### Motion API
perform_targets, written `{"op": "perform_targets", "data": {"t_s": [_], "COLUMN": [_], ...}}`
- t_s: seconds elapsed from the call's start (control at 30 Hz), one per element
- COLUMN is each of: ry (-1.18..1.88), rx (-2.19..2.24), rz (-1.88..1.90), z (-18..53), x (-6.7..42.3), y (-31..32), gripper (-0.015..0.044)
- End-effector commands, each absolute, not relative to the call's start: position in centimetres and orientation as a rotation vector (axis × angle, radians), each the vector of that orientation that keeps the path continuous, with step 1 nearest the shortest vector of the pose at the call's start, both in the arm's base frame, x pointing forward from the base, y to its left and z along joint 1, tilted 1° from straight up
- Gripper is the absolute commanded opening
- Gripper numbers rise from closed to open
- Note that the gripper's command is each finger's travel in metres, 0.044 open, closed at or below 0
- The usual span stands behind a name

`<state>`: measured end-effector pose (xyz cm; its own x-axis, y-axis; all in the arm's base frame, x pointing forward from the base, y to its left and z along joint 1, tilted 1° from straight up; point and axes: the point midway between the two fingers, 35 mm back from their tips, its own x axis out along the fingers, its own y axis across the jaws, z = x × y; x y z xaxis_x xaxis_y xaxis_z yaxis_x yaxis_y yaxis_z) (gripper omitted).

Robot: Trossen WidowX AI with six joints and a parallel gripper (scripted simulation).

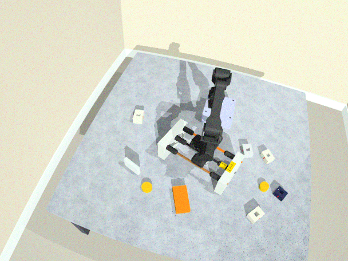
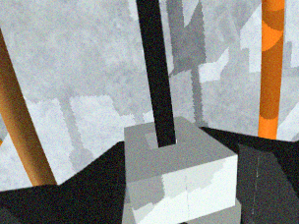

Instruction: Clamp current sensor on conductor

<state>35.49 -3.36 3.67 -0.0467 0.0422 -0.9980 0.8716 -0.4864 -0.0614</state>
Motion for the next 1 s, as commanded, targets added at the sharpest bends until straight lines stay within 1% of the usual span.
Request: {"op": "perform_targets", "data": {"t_s": [0.0,0.57,0.8,0.97], "ry": [0.988,0.988,0.988,0.988], "rx": [1.572,1.572,1.572,1.572], "rz": [-1.606,-1.606,-1.606,-1.606], "z": [3.69,3.69,3.69,3.69], "x": [35.50,35.50,35.50,35.50], "y": [-3.36,-3.36,-3.36,-3.36], "gripper": [0.0259,0.0259,0.0440,0.0440]}}
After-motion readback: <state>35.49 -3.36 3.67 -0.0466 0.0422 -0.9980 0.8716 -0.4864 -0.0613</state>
